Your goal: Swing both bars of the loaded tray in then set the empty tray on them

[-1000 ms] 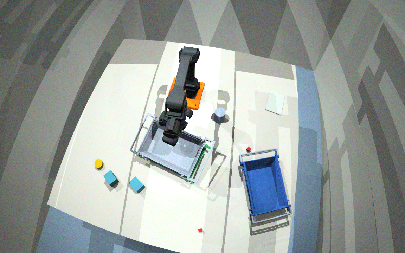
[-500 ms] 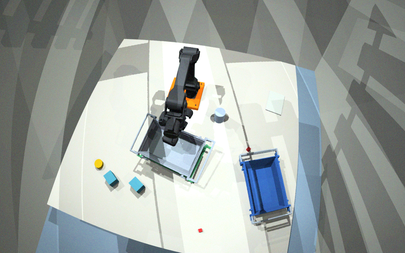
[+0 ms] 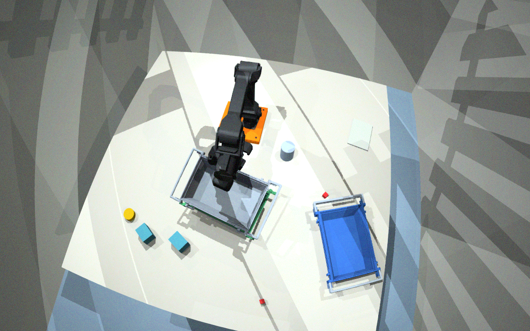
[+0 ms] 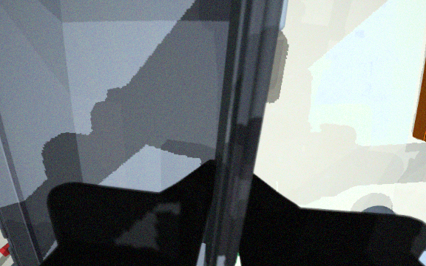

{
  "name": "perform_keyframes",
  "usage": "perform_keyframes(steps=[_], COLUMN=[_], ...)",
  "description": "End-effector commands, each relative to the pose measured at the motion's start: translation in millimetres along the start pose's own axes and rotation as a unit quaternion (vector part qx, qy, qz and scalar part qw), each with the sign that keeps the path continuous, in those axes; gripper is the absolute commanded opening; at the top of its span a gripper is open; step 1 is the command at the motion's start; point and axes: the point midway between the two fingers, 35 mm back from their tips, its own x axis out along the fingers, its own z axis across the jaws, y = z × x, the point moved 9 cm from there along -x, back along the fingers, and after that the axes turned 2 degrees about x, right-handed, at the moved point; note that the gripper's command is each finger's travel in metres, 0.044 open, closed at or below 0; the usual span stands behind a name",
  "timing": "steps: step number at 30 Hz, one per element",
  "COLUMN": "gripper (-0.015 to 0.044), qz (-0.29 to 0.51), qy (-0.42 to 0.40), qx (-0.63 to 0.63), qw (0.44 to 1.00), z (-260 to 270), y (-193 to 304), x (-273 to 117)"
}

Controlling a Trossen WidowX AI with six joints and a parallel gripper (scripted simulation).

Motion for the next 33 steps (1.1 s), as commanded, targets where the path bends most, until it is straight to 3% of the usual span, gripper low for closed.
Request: perform_keyframes(steps=[1, 33], gripper=[0.0000, 0.0000], qz=[0.000, 0.000], qy=[0.001, 0.012], qx=[0.000, 0.002], qw=[1.000, 1.000], z=[0, -5], y=[0, 0], x=[1, 14])
